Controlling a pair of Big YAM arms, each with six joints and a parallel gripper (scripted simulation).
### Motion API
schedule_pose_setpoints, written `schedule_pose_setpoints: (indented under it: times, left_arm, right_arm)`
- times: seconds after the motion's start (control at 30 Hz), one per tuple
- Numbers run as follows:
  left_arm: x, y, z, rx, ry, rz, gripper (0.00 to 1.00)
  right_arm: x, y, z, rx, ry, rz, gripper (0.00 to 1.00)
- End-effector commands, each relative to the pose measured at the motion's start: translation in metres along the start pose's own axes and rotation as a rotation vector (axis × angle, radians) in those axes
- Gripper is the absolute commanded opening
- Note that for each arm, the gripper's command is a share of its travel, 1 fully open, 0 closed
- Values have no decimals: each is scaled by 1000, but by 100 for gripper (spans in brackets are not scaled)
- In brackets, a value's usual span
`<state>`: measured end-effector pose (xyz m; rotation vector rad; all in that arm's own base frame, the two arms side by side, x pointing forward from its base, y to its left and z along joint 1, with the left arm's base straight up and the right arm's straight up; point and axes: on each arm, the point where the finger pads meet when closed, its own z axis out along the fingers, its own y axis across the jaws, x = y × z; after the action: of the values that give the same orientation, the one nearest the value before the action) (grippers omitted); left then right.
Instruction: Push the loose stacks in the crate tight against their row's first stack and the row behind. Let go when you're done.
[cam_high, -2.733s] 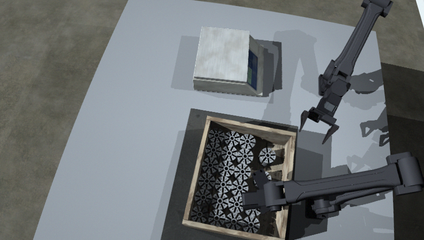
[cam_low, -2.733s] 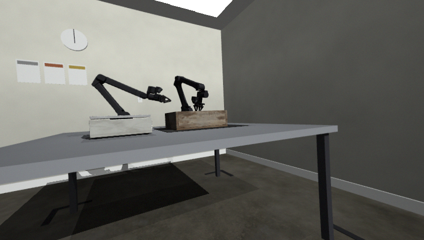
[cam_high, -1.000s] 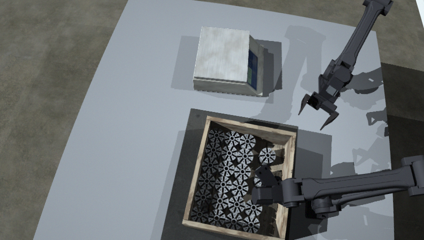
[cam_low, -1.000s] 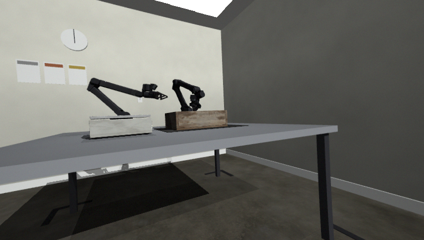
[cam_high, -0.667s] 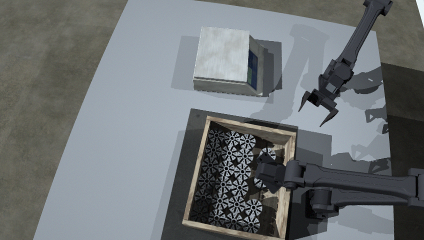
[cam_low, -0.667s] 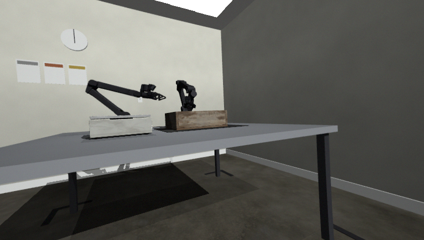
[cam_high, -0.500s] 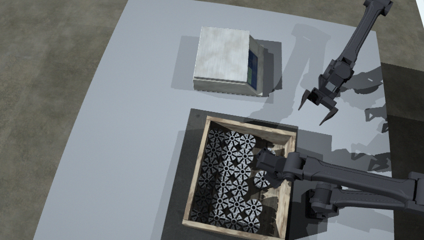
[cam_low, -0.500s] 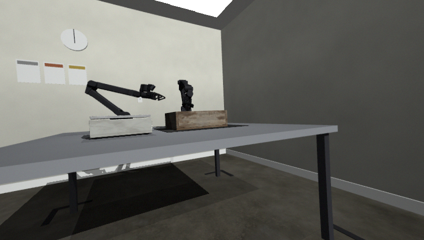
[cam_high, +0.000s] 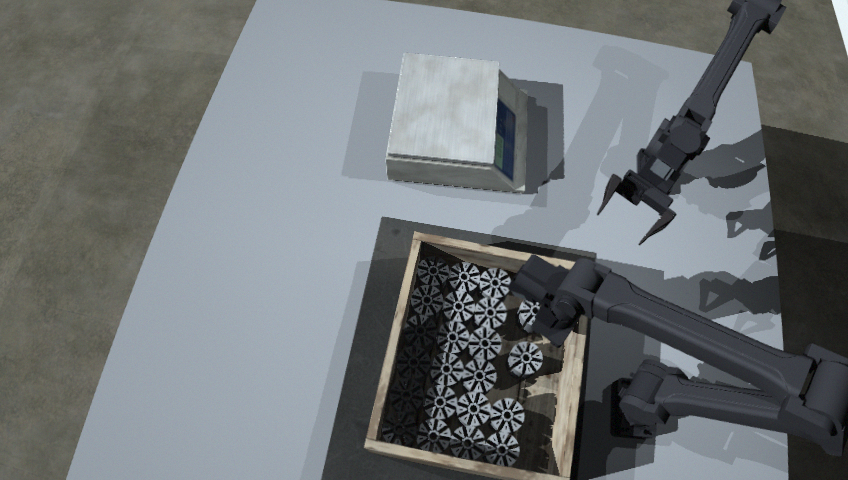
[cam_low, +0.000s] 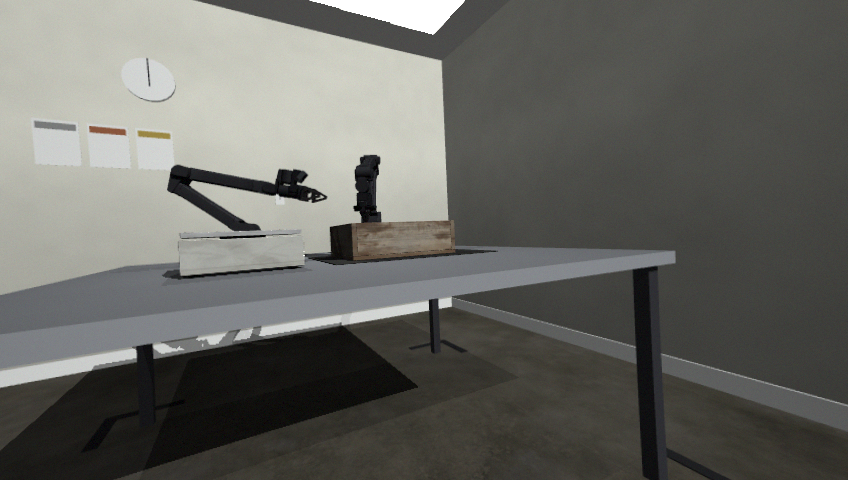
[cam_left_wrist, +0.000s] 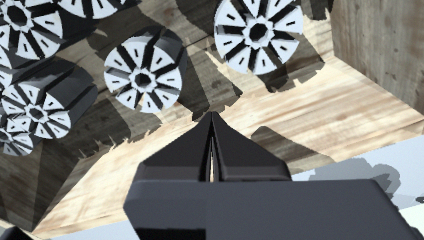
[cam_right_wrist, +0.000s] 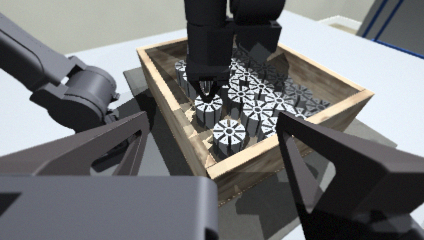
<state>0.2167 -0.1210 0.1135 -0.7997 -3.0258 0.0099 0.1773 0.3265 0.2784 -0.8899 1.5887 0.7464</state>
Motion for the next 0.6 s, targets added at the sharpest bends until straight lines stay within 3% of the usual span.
schedule_pose_setpoints:
  times: [0.0, 0.3, 0.57]
  left_arm:
    - [-21, -2, -22, -12, -36, -37, 0]
    - [-28, -3, -23, -10, -41, -48, 0]
    - [-14, -3, 13, -11, -5, -48, 0]
  right_arm:
    - [5, -5, -6, 6, 14, 13, 100]
    - [6, -7, -13, 4, 7, 6, 100]
    - [7, -10, -18, 9, 4, 8, 100]
